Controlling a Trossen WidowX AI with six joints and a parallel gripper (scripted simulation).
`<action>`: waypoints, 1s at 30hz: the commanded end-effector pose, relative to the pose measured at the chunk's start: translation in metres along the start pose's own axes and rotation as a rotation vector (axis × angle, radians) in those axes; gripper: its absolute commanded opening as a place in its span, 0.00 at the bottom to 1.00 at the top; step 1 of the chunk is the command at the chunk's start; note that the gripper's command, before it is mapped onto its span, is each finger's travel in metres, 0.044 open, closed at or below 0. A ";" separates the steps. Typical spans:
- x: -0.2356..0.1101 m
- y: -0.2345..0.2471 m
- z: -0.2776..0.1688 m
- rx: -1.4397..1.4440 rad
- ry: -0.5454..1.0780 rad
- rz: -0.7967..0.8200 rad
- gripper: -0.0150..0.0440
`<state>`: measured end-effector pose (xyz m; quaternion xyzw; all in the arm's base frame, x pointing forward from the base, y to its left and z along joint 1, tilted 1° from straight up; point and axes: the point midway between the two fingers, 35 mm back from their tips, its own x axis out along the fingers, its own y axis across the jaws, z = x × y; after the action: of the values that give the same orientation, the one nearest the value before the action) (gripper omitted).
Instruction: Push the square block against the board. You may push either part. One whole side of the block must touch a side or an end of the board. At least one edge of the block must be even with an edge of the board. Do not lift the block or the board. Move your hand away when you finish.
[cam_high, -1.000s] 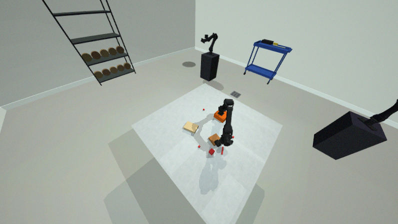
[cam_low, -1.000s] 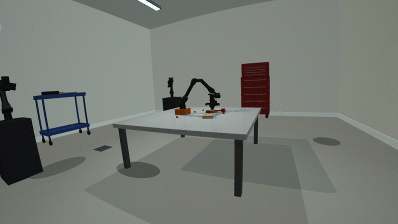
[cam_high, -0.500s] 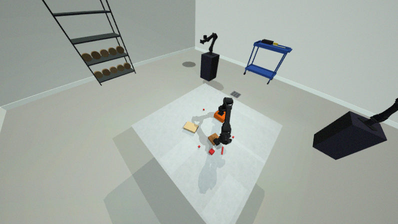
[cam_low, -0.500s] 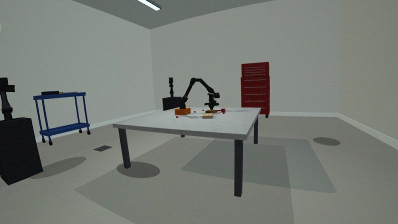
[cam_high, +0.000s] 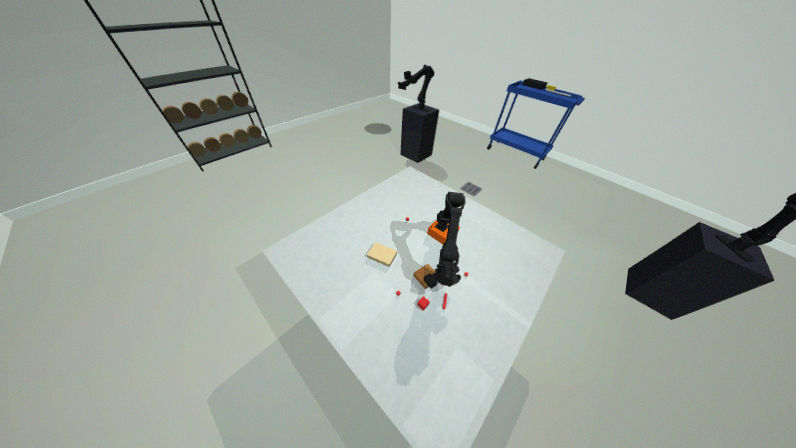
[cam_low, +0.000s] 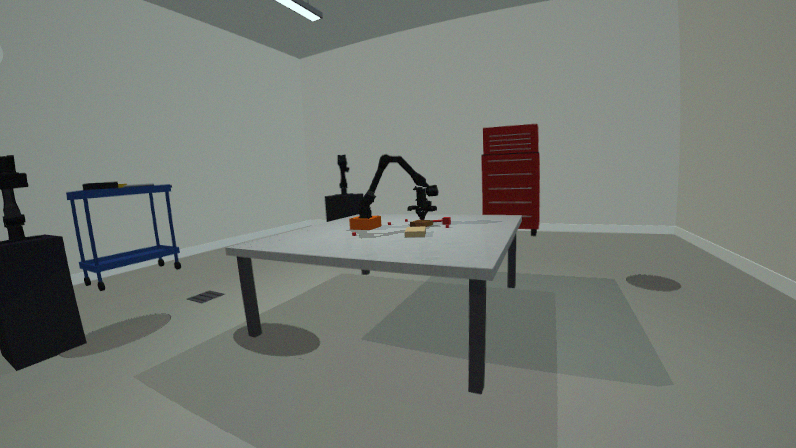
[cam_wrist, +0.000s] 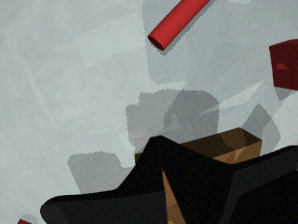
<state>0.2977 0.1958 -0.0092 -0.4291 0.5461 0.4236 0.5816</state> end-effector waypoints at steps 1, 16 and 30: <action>0.003 0.001 -0.010 0.000 0.014 0.007 0.25; 0.003 -0.002 -0.030 0.000 0.016 0.007 0.25; 0.003 -0.006 -0.048 0.000 0.018 0.006 0.25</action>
<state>0.2934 0.1562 -0.0107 -0.4302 0.5476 0.4226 0.5802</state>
